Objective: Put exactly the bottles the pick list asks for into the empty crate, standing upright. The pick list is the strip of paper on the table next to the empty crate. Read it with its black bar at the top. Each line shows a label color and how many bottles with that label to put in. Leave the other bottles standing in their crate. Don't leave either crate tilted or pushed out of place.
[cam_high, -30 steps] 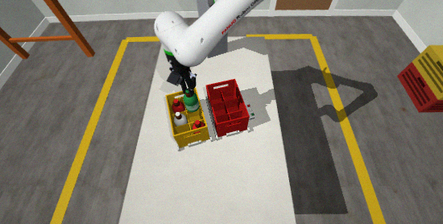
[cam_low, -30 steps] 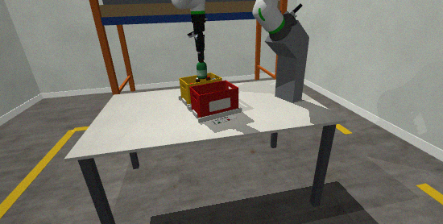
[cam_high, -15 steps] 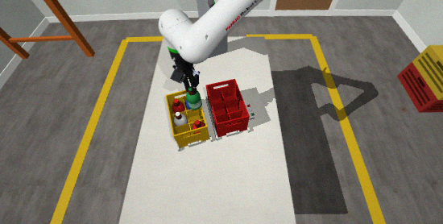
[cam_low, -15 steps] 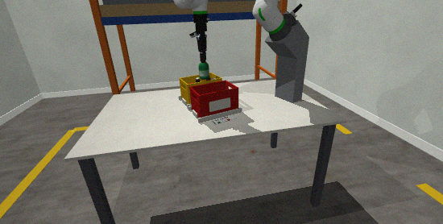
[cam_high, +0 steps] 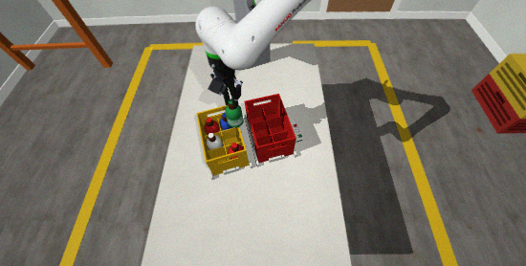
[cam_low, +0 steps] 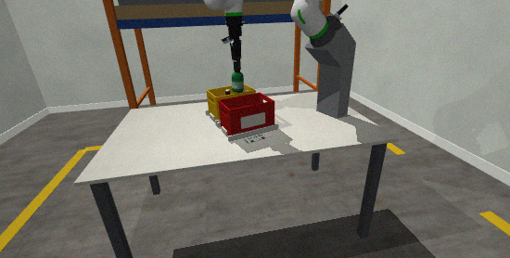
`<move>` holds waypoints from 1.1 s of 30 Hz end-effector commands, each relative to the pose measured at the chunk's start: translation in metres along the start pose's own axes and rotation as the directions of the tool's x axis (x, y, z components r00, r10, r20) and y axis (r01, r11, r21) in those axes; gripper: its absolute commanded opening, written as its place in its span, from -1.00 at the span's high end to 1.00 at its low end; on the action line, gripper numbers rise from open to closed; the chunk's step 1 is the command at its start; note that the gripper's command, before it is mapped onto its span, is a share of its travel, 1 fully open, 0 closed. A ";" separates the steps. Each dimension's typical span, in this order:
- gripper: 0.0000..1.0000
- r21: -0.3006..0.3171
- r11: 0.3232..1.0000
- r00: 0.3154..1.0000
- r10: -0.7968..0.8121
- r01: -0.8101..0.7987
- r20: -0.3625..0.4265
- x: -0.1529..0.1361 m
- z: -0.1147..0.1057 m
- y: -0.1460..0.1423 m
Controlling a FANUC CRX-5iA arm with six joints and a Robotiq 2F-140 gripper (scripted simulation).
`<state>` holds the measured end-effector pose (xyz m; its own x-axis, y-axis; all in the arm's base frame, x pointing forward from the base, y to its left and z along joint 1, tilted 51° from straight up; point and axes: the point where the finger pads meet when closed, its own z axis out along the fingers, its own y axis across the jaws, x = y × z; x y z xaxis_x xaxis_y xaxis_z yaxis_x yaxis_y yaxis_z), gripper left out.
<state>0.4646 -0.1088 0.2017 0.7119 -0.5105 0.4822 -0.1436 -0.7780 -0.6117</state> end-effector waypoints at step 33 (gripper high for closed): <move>0.80 -0.001 1.000 1.000 -0.001 0.001 -0.001 -0.059 -0.001 -0.018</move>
<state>0.4277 -0.0674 0.1854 0.7120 -0.5105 0.4821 -0.1434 -0.7779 -0.6118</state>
